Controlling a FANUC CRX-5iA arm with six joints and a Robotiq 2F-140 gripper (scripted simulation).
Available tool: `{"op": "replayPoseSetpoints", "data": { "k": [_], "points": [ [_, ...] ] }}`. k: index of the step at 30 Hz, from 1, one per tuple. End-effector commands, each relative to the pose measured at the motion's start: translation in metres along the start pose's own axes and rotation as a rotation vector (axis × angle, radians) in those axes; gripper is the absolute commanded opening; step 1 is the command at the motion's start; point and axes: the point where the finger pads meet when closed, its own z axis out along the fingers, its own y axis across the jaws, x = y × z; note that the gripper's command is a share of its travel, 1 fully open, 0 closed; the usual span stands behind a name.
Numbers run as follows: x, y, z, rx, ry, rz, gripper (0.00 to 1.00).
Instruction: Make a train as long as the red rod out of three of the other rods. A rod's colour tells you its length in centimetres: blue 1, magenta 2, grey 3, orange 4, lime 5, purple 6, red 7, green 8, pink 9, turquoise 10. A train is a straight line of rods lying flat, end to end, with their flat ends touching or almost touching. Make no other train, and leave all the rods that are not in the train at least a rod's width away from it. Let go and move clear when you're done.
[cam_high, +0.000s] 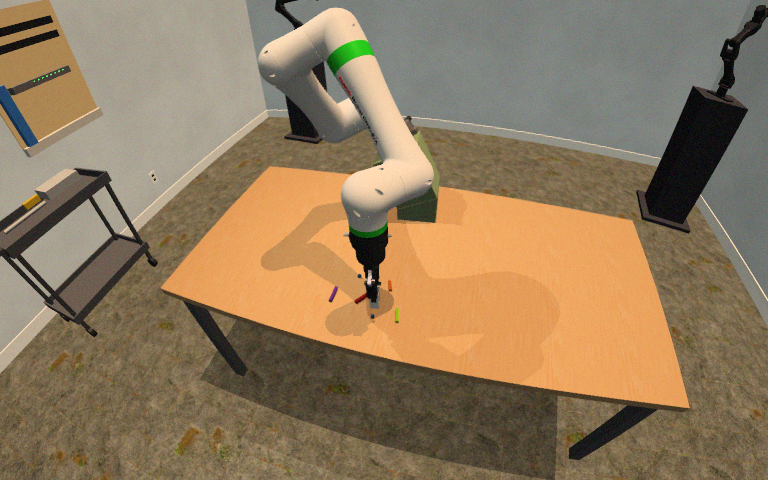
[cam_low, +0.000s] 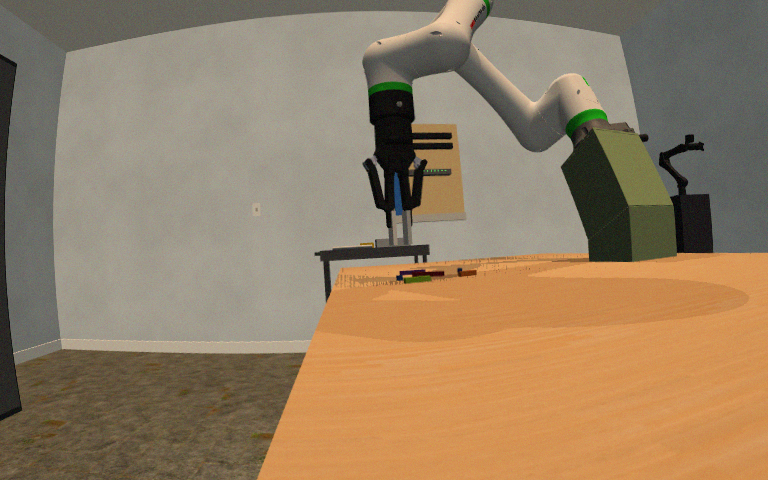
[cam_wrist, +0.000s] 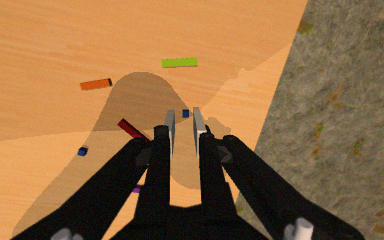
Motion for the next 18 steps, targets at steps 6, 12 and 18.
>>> {"op": "replayPoseSetpoints", "data": {
  "k": [6,12,18],
  "points": [
    [0.0001,0.0002,-0.0001,0.000,0.000,0.000,0.15],
    [0.0000,0.0003,0.0012,0.000,0.000,0.000,0.15],
    [0.0000,0.0004,0.0035,0.000,-0.001,0.000,0.15]
  ]
}}
